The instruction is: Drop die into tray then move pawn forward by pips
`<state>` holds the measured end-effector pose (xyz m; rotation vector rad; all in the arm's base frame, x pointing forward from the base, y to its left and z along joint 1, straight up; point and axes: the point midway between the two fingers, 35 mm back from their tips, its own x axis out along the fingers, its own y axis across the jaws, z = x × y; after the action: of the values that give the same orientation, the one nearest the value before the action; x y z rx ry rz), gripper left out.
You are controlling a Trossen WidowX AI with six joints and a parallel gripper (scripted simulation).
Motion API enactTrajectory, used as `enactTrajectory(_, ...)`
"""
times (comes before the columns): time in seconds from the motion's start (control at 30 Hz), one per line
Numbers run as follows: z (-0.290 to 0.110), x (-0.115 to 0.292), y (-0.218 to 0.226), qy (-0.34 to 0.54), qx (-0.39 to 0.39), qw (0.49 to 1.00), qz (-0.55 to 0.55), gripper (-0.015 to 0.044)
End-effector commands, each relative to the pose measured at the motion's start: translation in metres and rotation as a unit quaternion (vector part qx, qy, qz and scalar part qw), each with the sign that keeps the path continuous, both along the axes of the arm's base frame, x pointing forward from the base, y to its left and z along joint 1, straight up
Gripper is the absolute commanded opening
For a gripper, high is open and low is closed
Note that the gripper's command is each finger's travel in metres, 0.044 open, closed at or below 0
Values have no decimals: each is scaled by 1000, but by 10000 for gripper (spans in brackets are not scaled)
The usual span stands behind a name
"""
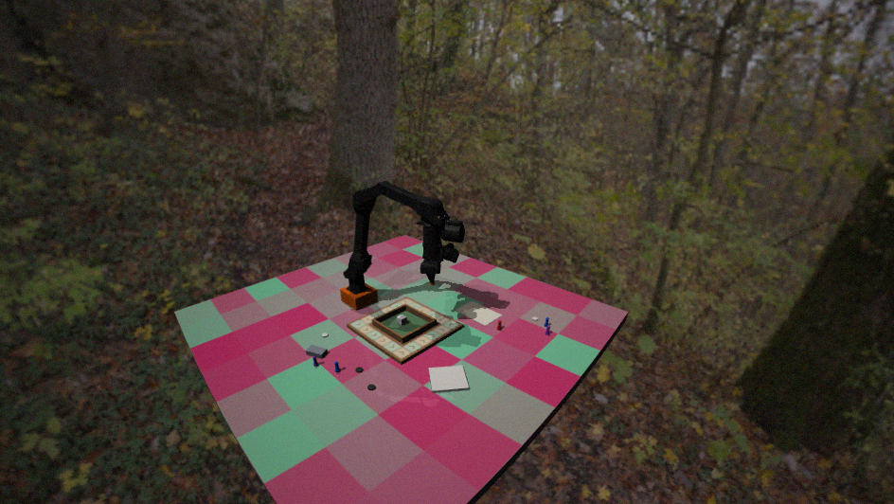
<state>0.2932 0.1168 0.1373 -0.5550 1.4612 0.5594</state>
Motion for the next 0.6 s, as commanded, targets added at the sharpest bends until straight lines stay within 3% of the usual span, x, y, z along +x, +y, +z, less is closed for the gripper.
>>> enactTrajectory(0.0, -4, -4, 0, 1, -1, 1000, 1, 0)
enactTrajectory(0.57, -61, -34, 1, 2, -1, 1000, 1, 0)
